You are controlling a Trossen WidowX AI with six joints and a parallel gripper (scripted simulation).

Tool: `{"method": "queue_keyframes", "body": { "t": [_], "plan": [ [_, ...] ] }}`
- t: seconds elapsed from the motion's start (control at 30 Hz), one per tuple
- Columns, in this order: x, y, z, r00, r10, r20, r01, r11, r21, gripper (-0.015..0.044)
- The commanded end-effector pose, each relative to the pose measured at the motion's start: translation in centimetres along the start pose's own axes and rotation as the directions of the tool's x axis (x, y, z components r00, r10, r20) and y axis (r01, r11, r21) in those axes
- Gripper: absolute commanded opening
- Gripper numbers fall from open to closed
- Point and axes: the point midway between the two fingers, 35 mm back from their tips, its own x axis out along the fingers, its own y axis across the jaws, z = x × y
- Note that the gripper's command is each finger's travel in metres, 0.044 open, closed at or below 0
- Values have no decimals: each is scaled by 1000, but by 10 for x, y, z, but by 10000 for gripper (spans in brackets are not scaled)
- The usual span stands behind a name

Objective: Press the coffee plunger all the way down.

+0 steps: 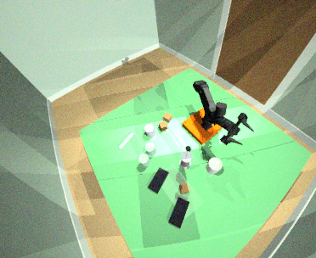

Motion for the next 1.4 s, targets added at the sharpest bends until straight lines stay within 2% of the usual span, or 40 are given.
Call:
{"method": "queue_keyframes", "body": {
  "t": [0.0, 0.13, 0.23, 0.33, 0.4, 0.53, 0.63, 0.73, 0.8, 0.93, 1.03, 1.37],
  "plan": [
    [1, 1, -1, 1000, 9, 0, -9, 1000, 16, 426],
    [7, 20, -19, 991, 135, 2, -131, 962, 238, 440],
    [9, 43, -41, 957, 290, 2, -252, 827, 502, 440],
    [5, 65, -65, 897, 442, 1, -300, 608, 735, 440],
    [-1, 78, -81, 844, 537, -1, -277, 436, 857, 440],
    [-19, 101, -111, 709, 705, 2, -91, 89, 992, 440],
    [-39, 113, -132, 587, 810, 8, 148, -117, 982, 440],
    [-62, 120, -152, 451, 892, 21, 429, -237, 871, 440],
    [-78, 122, -163, 361, 932, 33, 604, -260, 753, 440],
    [-103, 123, -178, 223, 974, 49, 818, -214, 535, 440],
    [-113, 123, -184, 171, 984, 57, 881, -178, 439, 440],
    [-130, 153, -136, 172, 983, 57, 880, -180, 440, 440]
  ]
}}
